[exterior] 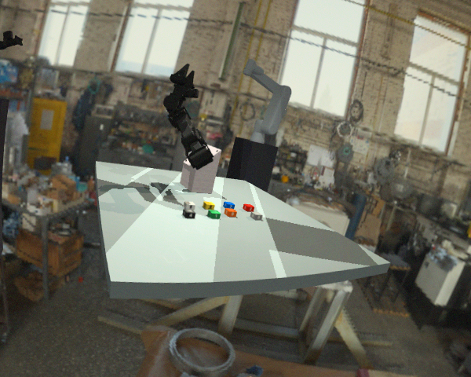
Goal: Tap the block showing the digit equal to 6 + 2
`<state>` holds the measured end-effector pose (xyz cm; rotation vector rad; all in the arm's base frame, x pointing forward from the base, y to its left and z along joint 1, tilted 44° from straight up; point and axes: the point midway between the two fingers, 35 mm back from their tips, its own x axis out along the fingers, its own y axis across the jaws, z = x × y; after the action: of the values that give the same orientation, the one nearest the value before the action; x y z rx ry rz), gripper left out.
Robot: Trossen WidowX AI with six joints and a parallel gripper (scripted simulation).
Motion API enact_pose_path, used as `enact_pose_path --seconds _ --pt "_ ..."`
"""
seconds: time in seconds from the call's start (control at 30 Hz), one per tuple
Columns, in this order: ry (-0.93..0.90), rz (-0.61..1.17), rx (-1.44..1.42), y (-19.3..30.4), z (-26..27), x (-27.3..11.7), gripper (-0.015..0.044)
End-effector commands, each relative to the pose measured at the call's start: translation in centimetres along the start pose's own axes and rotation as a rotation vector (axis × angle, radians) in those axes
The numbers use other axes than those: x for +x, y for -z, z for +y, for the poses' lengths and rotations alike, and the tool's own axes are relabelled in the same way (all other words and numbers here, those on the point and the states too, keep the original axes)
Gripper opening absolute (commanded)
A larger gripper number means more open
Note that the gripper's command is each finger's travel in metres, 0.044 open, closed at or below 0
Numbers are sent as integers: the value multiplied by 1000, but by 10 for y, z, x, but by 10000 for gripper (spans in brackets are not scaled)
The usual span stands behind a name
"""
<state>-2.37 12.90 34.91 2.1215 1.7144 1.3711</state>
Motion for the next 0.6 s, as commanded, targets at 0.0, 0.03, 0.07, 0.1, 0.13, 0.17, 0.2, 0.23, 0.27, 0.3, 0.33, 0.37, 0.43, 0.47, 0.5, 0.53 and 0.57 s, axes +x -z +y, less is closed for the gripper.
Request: enact_pose_path --seconds 0.0,0.03,0.07,0.1,0.13,0.17,0.2,0.23,0.27,0.3,0.33,0.37,0.43,0.47,0.5,0.53,0.57 --pt "0 -3 -14 0 0 1 400" --pt "0 -13 -58 0 -1 2 400" --pt "2 -30 -130 0 -3 5 400" --pt "6 -52 -217 -1 -6 9 400" --pt "12 -76 -302 -2 -8 13 400" --pt "20 -102 -387 -4 -11 18 400" --pt "30 -129 -471 -7 -13 22 400" --pt "42 -158 -554 -11 -15 26 400" --pt "56 -189 -635 -15 -18 30 400" --pt "73 -221 -715 -20 -20 34 400" --pt "91 -255 -794 -26 -21 38 400" --pt "113 -289 -870 -33 -23 42 400" --pt "163 -363 -1019 -48 -24 49 400" --pt "192 -402 -1090 -56 -25 52 400" --pt "223 -442 -1159 -65 -25 55 400" --pt "257 -483 -1225 -74 -24 58 400" --pt "294 -525 -1289 -84 -23 59 400"
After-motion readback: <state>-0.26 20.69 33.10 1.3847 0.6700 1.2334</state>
